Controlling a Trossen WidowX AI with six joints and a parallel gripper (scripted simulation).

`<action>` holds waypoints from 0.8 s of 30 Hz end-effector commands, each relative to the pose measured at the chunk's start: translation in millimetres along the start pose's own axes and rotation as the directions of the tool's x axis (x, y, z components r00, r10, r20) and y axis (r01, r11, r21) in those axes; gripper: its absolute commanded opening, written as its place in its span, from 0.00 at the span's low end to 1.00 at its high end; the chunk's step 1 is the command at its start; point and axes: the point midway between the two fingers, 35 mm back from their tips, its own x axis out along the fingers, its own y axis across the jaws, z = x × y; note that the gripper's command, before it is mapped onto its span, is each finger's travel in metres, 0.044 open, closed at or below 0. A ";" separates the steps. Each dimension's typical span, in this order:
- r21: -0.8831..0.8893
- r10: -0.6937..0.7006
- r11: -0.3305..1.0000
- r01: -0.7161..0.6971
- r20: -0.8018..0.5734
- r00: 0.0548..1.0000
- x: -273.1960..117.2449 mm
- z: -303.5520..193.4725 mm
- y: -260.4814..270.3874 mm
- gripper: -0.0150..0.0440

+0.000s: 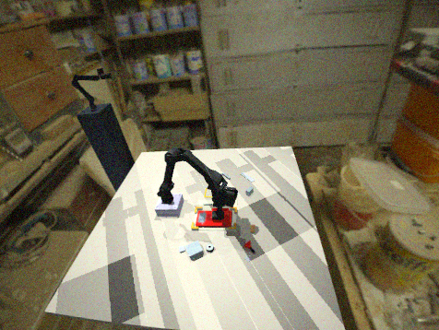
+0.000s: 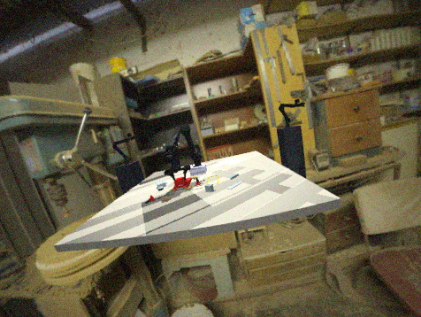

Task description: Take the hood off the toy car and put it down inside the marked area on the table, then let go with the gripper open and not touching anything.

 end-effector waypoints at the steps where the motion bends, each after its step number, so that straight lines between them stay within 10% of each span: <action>1: -0.003 -0.002 1.000 0.002 0.005 1.000 -4.4 1.9 -0.8 0.25; 24: -0.003 -0.002 1.000 0.002 0.005 1.000 -54.2 1.9 -0.9 0.25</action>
